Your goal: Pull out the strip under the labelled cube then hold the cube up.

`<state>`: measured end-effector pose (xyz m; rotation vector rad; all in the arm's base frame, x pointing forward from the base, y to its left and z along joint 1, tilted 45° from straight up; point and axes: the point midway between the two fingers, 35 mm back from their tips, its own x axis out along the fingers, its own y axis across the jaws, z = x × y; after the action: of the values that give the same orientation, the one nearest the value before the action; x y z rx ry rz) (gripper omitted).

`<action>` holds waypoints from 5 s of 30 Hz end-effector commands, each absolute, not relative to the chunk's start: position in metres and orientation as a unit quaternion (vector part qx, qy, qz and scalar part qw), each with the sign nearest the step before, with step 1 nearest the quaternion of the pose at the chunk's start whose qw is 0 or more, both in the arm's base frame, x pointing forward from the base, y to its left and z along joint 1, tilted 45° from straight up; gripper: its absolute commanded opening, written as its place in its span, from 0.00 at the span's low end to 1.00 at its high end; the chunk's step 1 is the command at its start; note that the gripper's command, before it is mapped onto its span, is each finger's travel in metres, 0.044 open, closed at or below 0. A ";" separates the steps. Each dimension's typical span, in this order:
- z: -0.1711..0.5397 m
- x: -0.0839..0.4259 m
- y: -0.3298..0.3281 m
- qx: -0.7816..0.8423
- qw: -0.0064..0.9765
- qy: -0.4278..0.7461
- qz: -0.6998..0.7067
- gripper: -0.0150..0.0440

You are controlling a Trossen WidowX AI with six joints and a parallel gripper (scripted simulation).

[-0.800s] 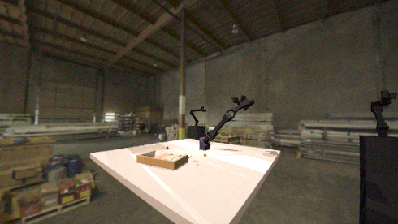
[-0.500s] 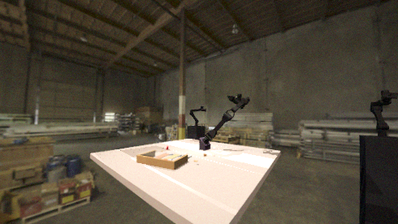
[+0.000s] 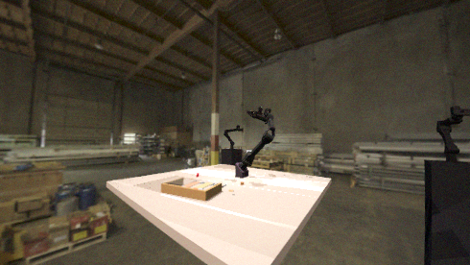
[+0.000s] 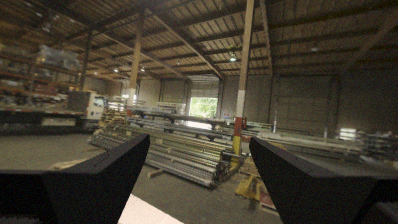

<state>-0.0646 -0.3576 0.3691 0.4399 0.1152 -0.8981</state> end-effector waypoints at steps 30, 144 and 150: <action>0.121 0.316 -0.134 0.343 0.898 0.259 0.090 0.93; 0.010 0.346 0.114 0.141 0.668 0.617 0.392 0.25; 0.010 0.345 0.114 0.141 0.668 0.617 0.392 0.25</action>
<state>0.3464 0.1138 0.0108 0.3103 1.3895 0.8846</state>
